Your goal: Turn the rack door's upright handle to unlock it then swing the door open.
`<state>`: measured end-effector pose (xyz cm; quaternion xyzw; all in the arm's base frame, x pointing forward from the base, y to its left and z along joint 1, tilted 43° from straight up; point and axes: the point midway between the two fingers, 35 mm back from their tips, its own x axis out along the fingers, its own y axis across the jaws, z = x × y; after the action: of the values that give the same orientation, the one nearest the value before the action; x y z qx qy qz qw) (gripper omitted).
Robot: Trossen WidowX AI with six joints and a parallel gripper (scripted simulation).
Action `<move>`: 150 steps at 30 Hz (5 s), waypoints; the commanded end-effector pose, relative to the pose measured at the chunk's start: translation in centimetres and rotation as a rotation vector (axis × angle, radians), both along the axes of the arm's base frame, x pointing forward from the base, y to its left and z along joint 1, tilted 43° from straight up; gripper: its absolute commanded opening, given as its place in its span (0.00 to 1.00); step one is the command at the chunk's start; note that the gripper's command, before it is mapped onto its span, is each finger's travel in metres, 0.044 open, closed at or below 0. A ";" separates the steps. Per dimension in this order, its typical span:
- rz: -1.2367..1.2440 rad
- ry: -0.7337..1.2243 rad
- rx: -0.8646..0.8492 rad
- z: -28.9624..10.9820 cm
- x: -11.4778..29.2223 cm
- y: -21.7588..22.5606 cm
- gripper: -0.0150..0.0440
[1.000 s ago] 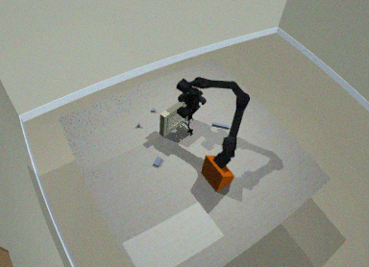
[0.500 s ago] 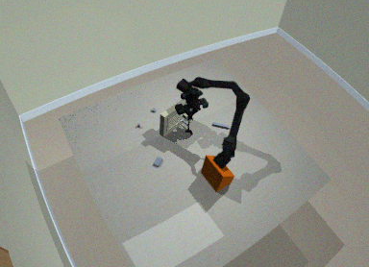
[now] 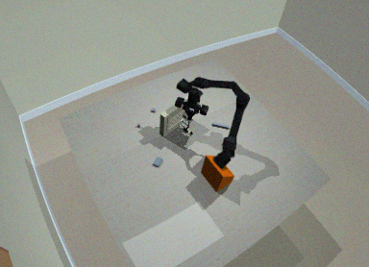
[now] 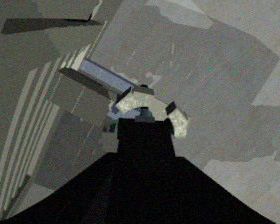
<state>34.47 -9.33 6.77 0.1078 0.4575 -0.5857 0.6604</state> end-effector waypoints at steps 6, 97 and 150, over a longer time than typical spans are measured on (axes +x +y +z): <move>-0.316 -0.291 -0.044 -0.1 0.0 0.0 0.27; 1.569 1.449 0.226 0.0 0.0 -0.1 0.73; 2.094 1.933 0.301 0.0 0.0 -0.1 0.38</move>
<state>34.48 -9.38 6.78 -0.6398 0.6434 0.3715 0.1969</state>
